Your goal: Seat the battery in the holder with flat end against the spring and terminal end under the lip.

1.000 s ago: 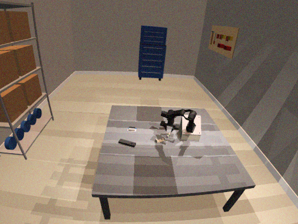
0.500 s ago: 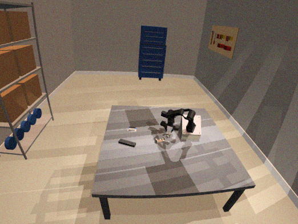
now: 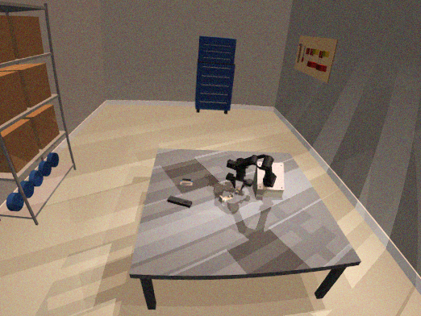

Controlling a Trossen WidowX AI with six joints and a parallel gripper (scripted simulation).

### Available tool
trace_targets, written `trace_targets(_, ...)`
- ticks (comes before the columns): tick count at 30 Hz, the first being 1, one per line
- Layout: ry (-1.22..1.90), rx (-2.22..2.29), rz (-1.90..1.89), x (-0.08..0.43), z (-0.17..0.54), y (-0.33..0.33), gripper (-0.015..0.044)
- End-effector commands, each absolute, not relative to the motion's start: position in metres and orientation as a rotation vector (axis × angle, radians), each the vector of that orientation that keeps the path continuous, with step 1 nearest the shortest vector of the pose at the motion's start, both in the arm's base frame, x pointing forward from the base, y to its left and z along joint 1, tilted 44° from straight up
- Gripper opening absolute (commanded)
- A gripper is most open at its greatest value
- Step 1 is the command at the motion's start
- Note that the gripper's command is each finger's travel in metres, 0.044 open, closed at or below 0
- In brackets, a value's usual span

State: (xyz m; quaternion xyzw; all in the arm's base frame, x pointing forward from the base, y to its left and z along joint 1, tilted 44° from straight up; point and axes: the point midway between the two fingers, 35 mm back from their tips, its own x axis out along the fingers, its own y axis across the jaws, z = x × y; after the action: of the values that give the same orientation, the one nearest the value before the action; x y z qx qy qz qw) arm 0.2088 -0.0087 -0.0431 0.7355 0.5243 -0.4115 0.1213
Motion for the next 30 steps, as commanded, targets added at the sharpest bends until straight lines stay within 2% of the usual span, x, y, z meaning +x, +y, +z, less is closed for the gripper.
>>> trace_targets(1,1.538,2.157,-1.206,0.208,-0.049,-0.003,0.0238)
trace_targets(13,1.541,2.158,-1.204,0.209,-0.059,0.009,0.0238)
trace_targets(18,1.541,2.158,-1.204,0.209,-0.059,0.009,0.0106)
trace_targets(23,1.541,2.158,-1.204,0.209,-0.059,0.009,0.0075)
trace_targets(30,1.529,2.150,-1.188,0.209,-0.055,0.001,0.0075)
